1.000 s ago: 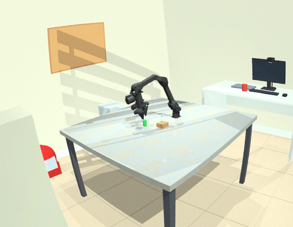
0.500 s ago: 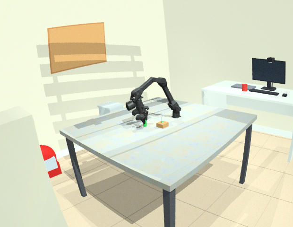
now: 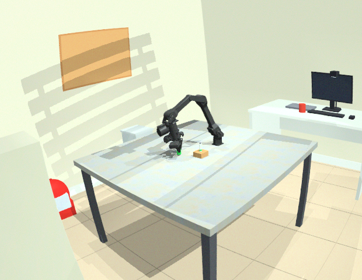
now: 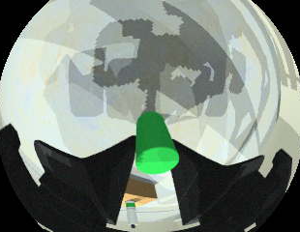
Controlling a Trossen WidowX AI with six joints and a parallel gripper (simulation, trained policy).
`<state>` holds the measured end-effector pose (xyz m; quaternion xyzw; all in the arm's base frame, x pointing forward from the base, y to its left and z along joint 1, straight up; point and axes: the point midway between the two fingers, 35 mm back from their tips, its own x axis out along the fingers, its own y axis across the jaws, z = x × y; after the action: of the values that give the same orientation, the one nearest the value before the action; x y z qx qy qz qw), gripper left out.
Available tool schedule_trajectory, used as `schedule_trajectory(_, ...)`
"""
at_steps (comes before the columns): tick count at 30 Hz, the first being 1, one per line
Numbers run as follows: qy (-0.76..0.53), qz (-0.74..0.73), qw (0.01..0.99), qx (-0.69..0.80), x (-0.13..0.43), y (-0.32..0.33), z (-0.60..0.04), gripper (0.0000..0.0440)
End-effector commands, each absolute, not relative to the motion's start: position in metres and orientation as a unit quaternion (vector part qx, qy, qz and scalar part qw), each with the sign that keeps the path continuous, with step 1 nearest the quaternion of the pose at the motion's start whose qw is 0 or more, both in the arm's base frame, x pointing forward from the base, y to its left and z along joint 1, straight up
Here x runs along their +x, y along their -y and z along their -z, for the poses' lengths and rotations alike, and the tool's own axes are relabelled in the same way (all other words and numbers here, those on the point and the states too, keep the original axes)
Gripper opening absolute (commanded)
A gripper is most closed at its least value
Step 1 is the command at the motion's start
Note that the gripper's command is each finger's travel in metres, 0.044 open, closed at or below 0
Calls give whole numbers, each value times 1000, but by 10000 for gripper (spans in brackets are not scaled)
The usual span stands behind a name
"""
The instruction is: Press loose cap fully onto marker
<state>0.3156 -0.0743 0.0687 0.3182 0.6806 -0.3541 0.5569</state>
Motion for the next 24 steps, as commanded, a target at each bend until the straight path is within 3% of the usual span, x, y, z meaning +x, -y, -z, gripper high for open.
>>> schedule_trajectory(1,-672,349,576,309,318,73,-82,58)
schedule_trajectory(24,-671,299,616,285,308,7,-150,39)
